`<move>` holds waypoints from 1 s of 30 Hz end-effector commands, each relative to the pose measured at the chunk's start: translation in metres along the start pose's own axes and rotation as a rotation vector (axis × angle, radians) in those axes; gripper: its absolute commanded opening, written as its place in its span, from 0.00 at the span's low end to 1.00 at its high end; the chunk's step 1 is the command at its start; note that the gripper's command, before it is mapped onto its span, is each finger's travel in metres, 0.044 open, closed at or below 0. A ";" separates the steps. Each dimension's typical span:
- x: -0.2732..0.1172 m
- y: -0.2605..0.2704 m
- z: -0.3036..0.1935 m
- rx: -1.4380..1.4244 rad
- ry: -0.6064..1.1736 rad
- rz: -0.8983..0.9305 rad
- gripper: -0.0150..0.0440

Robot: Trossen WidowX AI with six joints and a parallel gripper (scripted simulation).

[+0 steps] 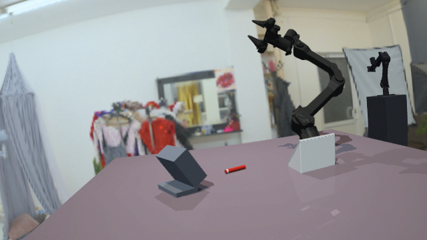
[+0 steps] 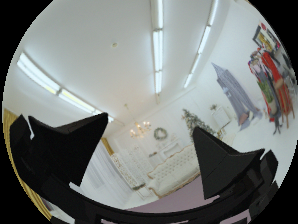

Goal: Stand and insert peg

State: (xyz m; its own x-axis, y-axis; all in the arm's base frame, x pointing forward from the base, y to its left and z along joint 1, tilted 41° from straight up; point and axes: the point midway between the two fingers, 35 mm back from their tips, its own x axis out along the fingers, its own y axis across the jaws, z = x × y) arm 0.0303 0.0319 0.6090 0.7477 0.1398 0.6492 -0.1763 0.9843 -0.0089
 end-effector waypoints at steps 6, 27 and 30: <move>0.042 -0.038 -0.081 0.022 0.243 -0.116 1.00; 0.063 -0.093 -0.274 -0.042 0.834 -0.323 1.00; 0.059 -0.098 -0.300 -0.065 0.922 -0.342 1.00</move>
State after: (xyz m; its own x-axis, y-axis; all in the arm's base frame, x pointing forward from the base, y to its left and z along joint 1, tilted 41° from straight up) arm 0.2673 -0.0216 0.4461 0.9838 -0.1262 -0.1277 0.1332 0.9899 0.0483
